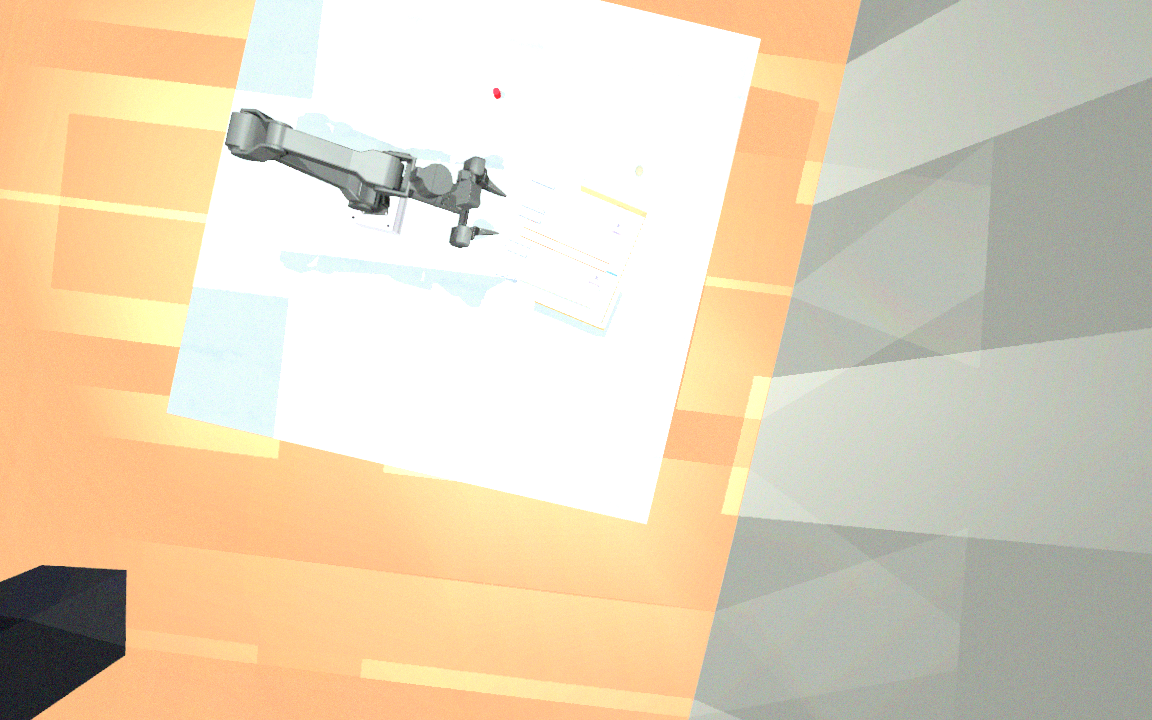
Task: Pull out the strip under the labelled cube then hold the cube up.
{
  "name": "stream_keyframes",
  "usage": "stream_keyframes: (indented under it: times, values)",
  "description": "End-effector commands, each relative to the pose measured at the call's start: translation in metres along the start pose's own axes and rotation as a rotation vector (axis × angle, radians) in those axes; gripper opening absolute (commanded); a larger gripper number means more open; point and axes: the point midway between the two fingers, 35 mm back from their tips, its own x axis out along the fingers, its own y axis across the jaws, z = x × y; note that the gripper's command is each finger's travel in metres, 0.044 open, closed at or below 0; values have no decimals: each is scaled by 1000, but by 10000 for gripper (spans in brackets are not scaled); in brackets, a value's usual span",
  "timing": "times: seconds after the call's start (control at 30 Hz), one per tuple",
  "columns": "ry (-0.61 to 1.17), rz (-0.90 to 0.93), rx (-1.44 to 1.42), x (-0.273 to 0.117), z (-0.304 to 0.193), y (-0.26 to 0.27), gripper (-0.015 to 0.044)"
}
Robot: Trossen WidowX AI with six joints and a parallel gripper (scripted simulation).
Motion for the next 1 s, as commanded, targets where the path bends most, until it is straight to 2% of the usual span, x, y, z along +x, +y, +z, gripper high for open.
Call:
stream_keyframes:
  times: [0.0, 0.47, 0.8, 0.97]
  values:
    - [9, -3, 7, 1, 0, 0, 374]
    - [563, 24, 143, 81, 2, 56, 6]
    - [922, -72, 178, 138, -28, 100, 0]
    - [944, -78, 176, 141, -31, 103, 0]
